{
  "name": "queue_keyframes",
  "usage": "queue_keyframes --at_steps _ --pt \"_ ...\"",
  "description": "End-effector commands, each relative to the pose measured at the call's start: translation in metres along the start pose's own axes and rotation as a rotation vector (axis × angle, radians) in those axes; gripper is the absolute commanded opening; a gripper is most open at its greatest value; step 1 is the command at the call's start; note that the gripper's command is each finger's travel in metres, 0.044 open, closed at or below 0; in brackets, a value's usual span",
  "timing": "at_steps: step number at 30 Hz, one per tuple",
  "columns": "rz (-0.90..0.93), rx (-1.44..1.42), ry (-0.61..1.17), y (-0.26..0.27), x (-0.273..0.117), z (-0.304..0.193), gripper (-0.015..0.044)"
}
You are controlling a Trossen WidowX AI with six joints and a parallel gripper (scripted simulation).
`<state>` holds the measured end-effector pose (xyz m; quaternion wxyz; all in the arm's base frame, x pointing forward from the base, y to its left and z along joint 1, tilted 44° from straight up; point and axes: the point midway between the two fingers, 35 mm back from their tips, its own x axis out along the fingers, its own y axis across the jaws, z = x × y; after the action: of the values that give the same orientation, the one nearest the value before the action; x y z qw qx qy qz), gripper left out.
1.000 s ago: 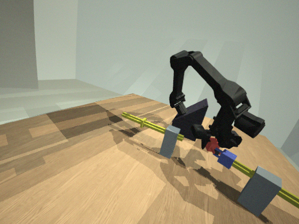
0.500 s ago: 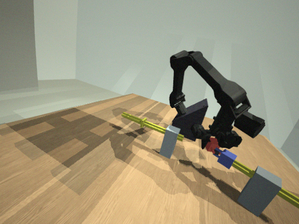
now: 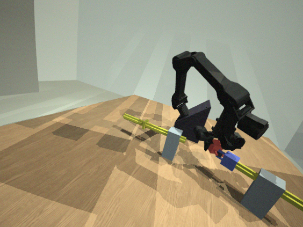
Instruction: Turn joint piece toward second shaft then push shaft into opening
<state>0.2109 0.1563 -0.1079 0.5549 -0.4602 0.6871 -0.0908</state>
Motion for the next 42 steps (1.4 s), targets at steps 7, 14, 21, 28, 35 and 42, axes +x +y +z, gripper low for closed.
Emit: queue_keyframes --at_steps 7,14,21,28,35,42 --pt "-0.022 -0.147 -0.018 -0.007 0.001 0.001 0.0" --pt "-0.037 -0.256 -0.03 -0.013 0.002 0.002 0.0" --pt "-0.05 -0.367 -0.044 -0.018 0.002 0.004 0.0" --pt "-0.062 -0.477 -0.057 -0.023 0.003 0.006 0.0" --pt "-0.072 -0.589 -0.071 -0.028 0.003 0.009 0.0" --pt "-0.08 -0.7 -0.084 -0.032 0.003 0.012 0.0"
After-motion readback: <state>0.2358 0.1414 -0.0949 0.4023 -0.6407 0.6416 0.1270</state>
